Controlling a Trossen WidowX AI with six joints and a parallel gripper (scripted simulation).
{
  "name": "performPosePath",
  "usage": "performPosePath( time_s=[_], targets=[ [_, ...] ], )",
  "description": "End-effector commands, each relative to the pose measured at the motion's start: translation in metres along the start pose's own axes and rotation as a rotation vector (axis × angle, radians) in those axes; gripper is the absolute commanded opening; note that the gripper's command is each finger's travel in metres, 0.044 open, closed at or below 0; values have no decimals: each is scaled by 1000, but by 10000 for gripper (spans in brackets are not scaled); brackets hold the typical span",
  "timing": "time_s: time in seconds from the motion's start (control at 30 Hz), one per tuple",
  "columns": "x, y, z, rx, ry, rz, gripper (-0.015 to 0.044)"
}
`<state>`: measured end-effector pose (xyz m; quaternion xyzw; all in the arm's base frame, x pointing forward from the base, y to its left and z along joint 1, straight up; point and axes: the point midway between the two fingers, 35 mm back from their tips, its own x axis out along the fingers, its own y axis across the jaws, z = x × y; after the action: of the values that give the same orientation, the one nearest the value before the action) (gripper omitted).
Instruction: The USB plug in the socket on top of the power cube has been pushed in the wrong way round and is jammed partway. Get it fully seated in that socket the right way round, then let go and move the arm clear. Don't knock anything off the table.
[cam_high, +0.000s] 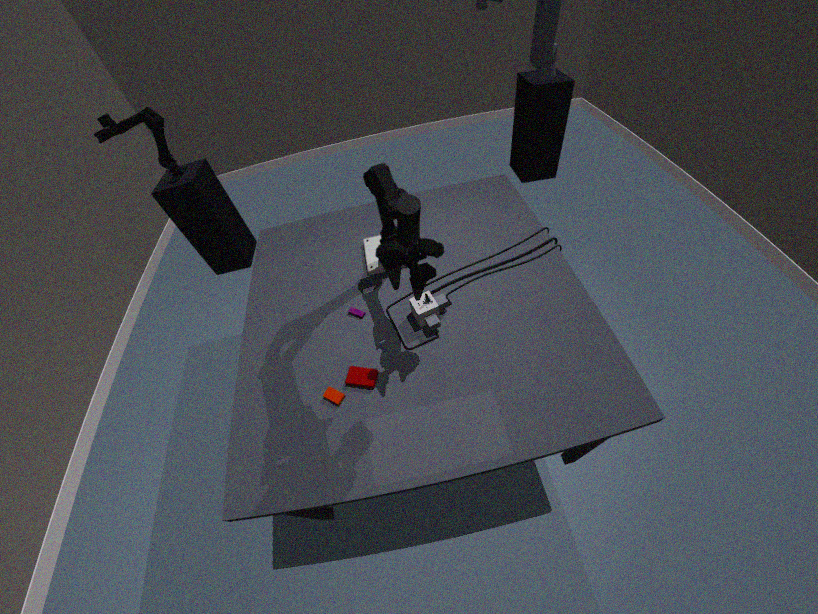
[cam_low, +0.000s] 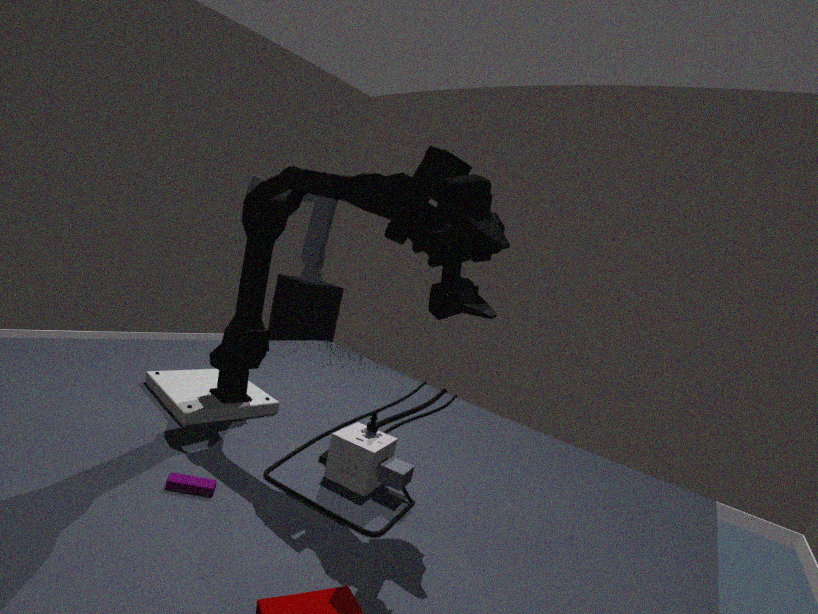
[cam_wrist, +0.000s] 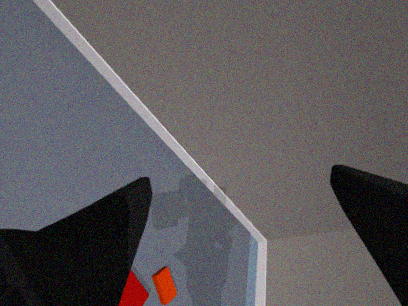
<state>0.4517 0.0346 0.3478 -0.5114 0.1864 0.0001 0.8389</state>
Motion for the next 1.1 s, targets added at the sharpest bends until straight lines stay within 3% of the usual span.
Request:
performPosePath(
  time_s=[0.0,0.23,0.43,1.07],
  targets=[
    [3,79,-17,-272,35,329,440],
    [-33,171,-53,-594,28,814,440],
    [-81,219,-83,-798,-33,1264,440],
    [-84,225,-87,-802,-35,1274,440]
  ],
)
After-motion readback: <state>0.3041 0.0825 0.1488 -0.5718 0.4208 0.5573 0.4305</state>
